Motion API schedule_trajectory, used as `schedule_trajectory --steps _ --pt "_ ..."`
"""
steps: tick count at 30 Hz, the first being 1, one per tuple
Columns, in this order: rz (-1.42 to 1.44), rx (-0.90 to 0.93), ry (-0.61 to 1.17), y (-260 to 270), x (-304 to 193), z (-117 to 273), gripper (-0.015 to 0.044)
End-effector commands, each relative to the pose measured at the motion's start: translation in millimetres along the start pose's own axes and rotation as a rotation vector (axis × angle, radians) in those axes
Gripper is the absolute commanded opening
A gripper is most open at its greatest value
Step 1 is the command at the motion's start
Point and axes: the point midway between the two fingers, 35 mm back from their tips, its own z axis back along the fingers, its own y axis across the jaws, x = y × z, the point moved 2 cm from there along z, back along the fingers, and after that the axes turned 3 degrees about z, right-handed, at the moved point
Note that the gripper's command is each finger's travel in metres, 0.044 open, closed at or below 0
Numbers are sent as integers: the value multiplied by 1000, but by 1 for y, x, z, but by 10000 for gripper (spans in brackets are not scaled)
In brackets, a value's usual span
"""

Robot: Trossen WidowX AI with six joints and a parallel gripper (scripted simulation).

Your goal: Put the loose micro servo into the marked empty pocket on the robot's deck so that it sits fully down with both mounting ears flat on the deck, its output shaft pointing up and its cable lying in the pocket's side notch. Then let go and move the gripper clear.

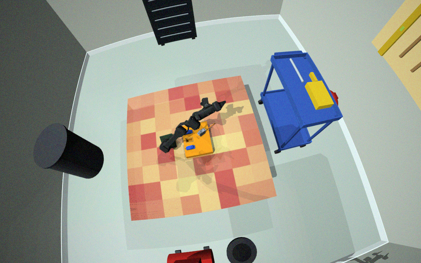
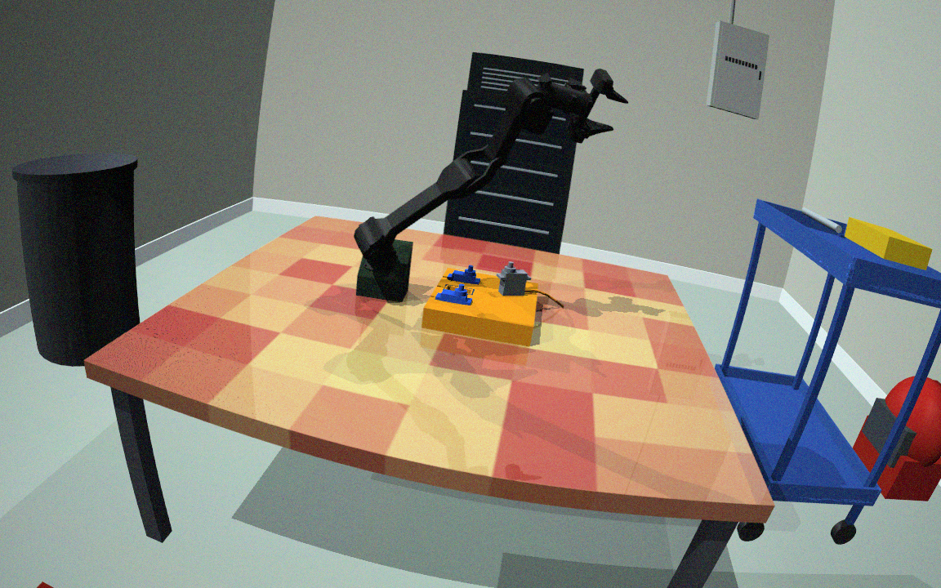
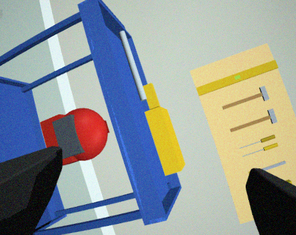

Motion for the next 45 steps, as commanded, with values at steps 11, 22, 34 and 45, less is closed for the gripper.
schedule_trajectory --steps 11,22,34,45 --pt "-13 -125 -36 -37 8 34 440" --pt "-28 -243 -53 -68 8 67 440" --pt "-67 -348 -78 -93 10 96 440" --pt "-124 -490 -137 -124 18 142 440"
